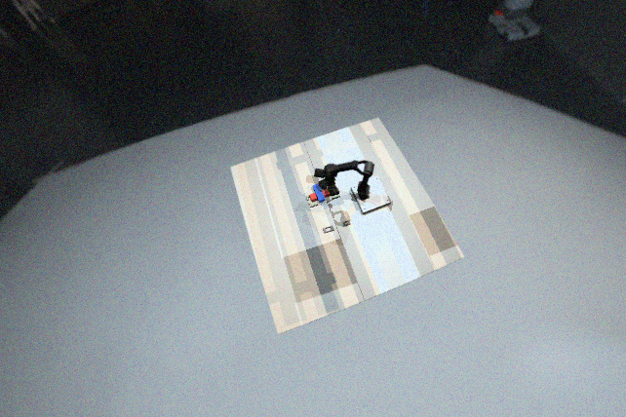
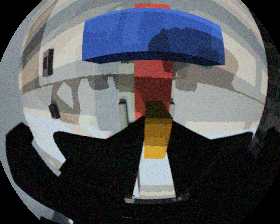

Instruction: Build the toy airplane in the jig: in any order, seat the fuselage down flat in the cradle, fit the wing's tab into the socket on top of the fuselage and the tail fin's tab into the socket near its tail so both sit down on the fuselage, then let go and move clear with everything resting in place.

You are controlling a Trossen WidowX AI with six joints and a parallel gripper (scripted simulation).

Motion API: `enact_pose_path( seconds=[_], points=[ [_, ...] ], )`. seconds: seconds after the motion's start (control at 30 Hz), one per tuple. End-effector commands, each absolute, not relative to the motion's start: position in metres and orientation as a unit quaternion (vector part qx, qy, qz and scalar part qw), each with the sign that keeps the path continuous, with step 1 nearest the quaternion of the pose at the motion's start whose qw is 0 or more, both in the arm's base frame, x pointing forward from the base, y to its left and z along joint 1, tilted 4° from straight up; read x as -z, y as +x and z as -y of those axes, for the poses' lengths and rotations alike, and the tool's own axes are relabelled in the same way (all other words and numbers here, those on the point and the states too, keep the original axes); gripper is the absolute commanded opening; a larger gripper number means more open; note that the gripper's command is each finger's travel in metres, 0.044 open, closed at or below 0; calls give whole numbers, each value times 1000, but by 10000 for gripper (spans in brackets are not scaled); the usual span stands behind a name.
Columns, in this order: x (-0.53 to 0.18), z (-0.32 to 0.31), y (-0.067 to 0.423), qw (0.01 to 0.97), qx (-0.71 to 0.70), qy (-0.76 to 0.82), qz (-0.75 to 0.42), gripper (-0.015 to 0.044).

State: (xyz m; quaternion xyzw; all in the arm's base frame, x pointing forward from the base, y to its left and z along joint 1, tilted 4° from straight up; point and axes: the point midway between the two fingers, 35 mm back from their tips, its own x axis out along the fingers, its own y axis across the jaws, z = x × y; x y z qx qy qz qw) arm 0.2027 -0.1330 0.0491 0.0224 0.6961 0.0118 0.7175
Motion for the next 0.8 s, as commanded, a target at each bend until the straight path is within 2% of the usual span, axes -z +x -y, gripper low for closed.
enact_pose_path(
  seconds=[0.0, 0.13, 0.43, 0.67, 0.77],
  points=[
    [-49, 133, 203, 718, -12, 22, -696, 157],
    [-49, 133, 203, 718, -12, 22, -696, 260],
    [-51, 133, 203, 718, -12, 22, -696, 260],
    [-132, 138, 202, 716, -10, 22, -698, 260],
    [-140, 138, 202, 716, -10, 23, -698, 260]
  ],
)
